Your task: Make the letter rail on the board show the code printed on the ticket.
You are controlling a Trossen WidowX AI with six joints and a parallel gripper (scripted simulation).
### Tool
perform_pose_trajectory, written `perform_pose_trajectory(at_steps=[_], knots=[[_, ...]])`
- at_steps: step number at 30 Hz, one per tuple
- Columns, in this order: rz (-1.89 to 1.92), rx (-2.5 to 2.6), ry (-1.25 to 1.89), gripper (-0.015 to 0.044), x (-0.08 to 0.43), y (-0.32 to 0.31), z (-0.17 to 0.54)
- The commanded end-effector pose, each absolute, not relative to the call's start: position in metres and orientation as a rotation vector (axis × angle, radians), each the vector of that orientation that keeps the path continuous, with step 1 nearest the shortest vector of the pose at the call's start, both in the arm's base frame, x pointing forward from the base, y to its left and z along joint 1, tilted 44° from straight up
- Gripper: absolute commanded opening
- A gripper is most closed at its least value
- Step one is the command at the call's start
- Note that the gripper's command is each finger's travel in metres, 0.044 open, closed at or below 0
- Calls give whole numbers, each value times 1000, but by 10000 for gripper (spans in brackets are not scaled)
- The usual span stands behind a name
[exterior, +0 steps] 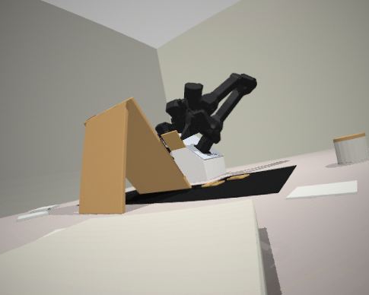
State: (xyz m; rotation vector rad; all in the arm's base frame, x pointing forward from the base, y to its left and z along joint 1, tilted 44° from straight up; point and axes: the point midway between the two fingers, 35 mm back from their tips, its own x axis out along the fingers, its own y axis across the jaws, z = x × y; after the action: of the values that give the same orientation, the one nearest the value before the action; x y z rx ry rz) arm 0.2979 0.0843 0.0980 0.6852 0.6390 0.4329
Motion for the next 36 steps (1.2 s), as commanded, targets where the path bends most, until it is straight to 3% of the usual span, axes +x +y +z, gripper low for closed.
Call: perform_pose_trajectory(at_steps=[1, 36], knots=[[436, 683, 640, 0, 298, 83, 96], [436, 682, 640, 0, 301, 70, 84]])
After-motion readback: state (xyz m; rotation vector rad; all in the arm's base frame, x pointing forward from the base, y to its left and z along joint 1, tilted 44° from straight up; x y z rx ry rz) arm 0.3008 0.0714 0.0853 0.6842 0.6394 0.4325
